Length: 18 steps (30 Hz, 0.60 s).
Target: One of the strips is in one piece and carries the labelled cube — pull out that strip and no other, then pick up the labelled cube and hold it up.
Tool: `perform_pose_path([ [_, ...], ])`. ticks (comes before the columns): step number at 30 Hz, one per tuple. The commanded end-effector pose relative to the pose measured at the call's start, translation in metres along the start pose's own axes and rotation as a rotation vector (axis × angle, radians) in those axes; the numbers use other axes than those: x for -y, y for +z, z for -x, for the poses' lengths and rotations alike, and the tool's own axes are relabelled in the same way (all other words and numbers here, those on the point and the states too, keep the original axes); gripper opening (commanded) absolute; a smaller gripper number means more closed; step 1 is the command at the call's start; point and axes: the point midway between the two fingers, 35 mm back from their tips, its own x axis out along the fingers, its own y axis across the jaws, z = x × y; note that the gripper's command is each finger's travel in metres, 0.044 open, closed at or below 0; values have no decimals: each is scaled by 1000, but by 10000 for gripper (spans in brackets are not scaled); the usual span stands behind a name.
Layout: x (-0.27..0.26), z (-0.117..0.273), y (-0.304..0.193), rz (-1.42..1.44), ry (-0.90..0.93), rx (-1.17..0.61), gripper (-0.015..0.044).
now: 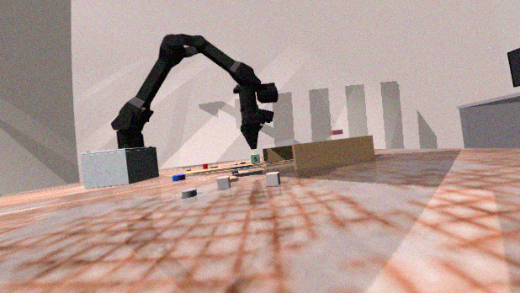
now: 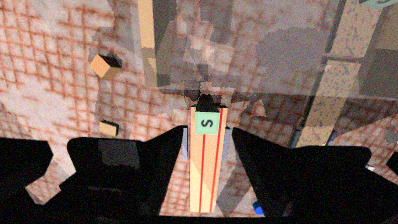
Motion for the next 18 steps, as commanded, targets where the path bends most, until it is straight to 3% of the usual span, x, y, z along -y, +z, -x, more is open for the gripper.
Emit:
perform_pose_path([
  [1, 0, -7, 0, -3, 0, -1, 250],
  [18, 0, -35, 0, -3, 0, -1, 250],
])
